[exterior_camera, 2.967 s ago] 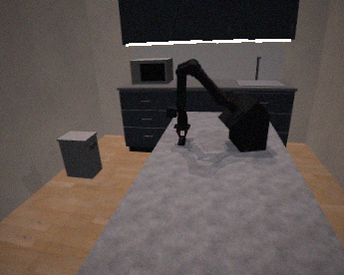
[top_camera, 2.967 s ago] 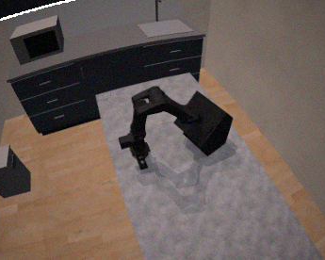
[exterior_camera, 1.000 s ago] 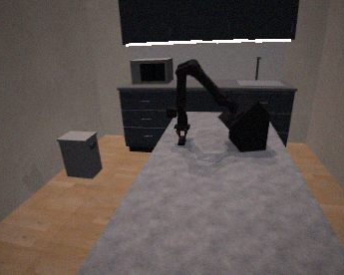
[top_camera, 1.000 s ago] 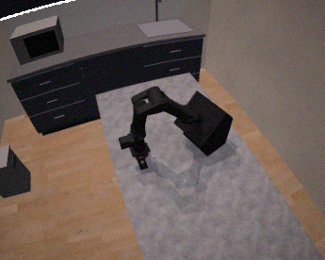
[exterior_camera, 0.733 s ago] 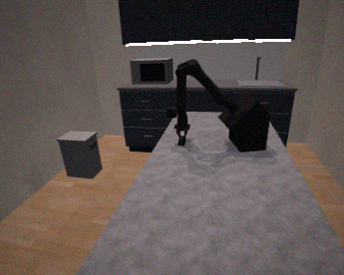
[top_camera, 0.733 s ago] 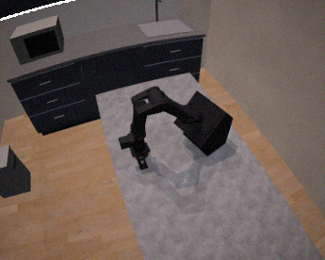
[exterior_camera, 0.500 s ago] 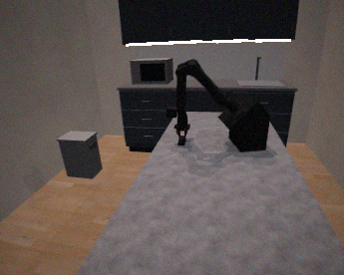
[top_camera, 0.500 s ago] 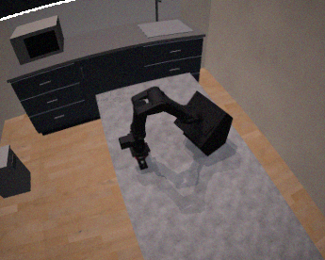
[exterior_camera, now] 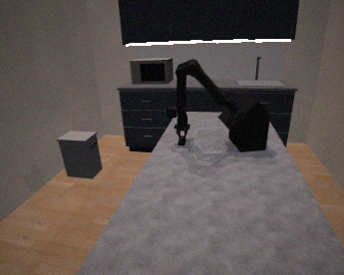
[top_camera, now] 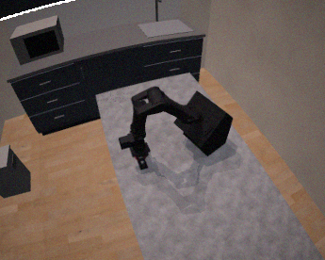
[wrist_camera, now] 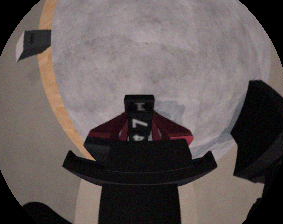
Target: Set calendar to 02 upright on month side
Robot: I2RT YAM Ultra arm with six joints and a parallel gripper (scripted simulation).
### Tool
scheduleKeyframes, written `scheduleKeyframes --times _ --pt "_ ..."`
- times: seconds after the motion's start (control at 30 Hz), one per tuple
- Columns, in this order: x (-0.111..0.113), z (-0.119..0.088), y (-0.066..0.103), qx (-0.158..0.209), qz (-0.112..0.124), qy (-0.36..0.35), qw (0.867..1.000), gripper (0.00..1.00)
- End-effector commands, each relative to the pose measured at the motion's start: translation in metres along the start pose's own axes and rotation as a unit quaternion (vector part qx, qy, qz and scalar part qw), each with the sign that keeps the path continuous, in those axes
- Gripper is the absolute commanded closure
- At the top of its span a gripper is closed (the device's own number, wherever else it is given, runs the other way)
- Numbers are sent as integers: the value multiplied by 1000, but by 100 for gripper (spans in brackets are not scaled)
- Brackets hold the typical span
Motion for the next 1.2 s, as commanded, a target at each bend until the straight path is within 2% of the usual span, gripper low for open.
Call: scheduleKeyframes --times 0.0,0.07,0.1,0.37,0.5,0.93,1.17 --pt "3 0 2 -3 6 0 1000 73" --pt "3 0 2 -3 6 0 1000 73" --pt "3 0 2 -3 6 0 1000 69" --pt "3 0 2 -3 6 0 1000 61" --pt "3 0 2 -3 6 0 1000 53" --pt "3 0 2 -3 6 0 1000 53" --pt "3 0 12 -3 6 0 1000 53"
Point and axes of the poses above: the point where the finger pads meet when closed, its own y axis back along the fingers, its own x axis across the jaws, z = x × y, the point moved 7 cm from there along y, back along the fingers, and after that the axes turned 14 degrees about -y, right-handed, at the moved point
